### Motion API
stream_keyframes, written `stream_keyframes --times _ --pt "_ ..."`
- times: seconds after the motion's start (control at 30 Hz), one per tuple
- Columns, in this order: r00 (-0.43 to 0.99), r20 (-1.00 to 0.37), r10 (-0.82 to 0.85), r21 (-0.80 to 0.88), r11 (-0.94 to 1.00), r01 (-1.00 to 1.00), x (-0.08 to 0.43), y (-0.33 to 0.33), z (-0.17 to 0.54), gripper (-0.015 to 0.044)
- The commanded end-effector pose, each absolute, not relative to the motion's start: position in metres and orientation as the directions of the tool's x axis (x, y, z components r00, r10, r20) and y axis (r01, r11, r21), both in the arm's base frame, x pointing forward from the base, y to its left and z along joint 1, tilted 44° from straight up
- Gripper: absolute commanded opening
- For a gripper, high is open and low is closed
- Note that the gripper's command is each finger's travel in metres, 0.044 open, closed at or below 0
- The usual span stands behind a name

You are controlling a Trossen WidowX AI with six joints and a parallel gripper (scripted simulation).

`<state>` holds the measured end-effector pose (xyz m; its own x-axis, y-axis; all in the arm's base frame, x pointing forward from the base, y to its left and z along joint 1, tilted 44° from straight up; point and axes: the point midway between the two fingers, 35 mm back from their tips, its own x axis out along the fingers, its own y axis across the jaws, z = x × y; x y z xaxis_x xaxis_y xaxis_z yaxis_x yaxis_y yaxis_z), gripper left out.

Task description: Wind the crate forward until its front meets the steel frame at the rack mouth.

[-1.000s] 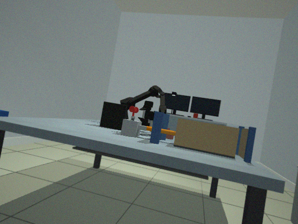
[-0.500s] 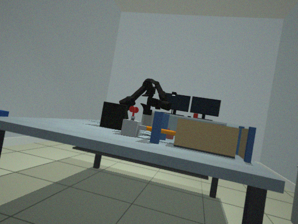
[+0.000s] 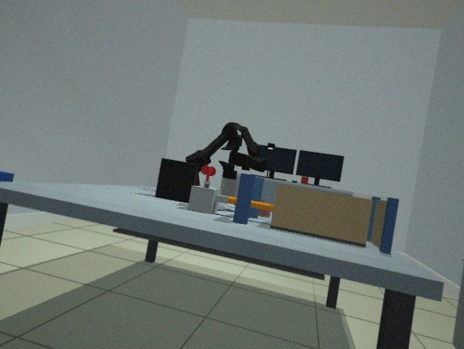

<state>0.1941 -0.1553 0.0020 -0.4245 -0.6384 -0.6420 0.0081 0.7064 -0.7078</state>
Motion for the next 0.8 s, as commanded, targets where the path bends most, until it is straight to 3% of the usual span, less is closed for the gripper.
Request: stream_keyframes --times 0.0,0.1,0.23,0.33,0.43,0.57,0.67,0.77 --pt "-0.425 -0.642 -0.638 -0.708 0.706 0.008 0.194 -0.155 0.002 0.024" --pt "-0.488 -0.688 -0.537 -0.647 0.759 0.076 0.19 -0.161 -0.006 0.0319" --pt "-0.583 -0.783 -0.218 -0.461 0.833 0.308 0.179 -0.176 -0.024 0.0424" --pt "-0.57 -0.821 0.038 -0.31 0.808 0.501 0.174 -0.186 -0.033 0.044" --pt "-0.481 -0.83 0.281 -0.157 0.711 0.686 0.17 -0.198 -0.039 0.044" --pt "-0.258 -0.8 0.541 0.041 0.479 0.877 0.165 -0.221 -0.042 0.044" --pt "-0.046 -0.753 0.656 0.171 0.263 0.95 0.161 -0.242 -0.041 0.044" --pt "0.007 -0.739 0.674 0.199 0.209 0.957 0.159 -0.247 -0.041 0.044"
